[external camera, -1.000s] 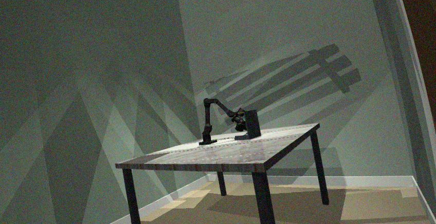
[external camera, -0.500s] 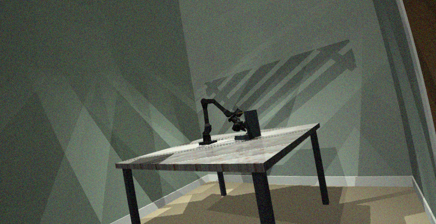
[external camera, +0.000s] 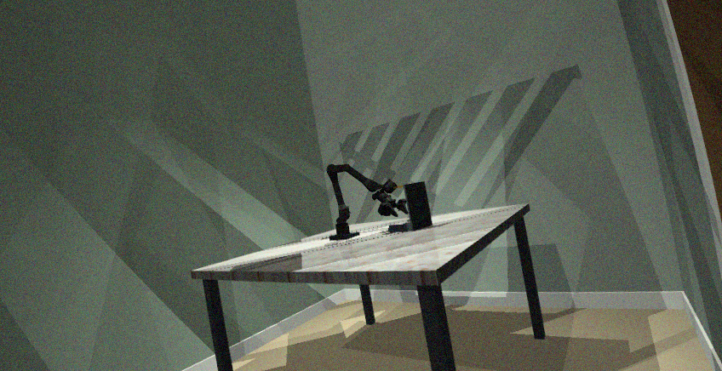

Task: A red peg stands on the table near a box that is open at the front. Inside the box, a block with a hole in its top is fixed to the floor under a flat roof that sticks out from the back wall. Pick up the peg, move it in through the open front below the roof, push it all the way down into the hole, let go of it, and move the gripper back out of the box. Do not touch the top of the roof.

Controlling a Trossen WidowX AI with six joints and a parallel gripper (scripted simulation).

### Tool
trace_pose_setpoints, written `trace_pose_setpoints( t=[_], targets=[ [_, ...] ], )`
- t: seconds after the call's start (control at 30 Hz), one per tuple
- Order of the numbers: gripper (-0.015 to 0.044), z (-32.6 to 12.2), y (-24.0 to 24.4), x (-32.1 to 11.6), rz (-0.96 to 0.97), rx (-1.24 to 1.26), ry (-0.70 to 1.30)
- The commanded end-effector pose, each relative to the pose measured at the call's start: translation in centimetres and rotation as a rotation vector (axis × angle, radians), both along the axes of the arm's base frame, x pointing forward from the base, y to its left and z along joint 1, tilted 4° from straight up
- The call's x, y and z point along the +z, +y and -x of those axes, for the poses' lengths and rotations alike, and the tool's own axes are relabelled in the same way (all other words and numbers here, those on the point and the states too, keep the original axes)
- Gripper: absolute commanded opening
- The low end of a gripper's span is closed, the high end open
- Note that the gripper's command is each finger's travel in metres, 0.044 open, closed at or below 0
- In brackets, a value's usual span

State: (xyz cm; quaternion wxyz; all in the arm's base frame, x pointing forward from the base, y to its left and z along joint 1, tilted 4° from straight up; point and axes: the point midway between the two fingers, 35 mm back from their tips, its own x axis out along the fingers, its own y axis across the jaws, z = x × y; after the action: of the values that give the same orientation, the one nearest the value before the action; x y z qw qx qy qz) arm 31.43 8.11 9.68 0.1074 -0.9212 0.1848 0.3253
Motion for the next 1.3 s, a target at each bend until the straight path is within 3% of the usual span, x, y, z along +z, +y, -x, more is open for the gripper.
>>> trace_pose_setpoints(
  t=[0.0, 0.47, 1.27],
  targets=[
    [0.0440, 1.1, 0.8, 1.8, -0.008, -0.003, -0.009],
    [0.0440, 5.8, 1.6, 6.6, -0.005, 0.000, -0.013],
    [0.0440, 5.8, 1.5, 6.7, -0.005, 0.000, -0.013]
  ],
)
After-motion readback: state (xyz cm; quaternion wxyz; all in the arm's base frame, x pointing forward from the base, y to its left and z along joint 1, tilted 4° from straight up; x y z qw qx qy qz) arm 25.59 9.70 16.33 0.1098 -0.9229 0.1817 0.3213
